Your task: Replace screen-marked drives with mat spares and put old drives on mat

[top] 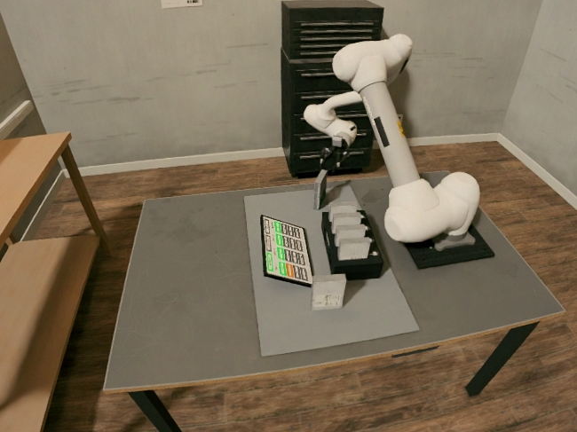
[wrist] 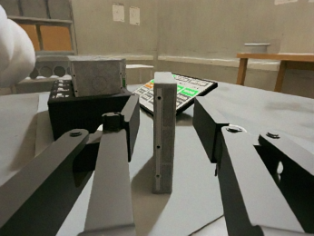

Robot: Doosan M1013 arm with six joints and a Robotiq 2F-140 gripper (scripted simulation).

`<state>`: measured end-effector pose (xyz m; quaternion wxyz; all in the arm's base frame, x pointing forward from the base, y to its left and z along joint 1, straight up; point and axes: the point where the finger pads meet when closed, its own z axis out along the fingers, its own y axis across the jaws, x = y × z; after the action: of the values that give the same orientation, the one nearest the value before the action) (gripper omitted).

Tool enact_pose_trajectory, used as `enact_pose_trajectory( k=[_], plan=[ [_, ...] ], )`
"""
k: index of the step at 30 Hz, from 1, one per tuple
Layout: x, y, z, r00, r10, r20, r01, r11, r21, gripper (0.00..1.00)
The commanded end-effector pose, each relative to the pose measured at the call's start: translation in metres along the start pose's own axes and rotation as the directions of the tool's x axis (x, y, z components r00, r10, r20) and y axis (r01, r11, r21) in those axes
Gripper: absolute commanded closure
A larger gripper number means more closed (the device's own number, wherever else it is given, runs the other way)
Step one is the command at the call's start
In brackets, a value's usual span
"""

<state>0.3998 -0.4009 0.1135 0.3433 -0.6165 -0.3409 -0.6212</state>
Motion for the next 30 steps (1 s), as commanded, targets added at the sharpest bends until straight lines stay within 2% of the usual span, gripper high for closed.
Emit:
enact_pose_trajectory(
  k=[1, 30],
  plan=[
    [0.008, 0.0, 0.0, 1.0, -0.001, 0.001, 0.001, 1.0, 0.0, 0.6],
    [0.08, 0.0, 0.0, 1.0, -0.001, 0.001, 0.001, 1.0, 0.0, 0.6]
  ],
)
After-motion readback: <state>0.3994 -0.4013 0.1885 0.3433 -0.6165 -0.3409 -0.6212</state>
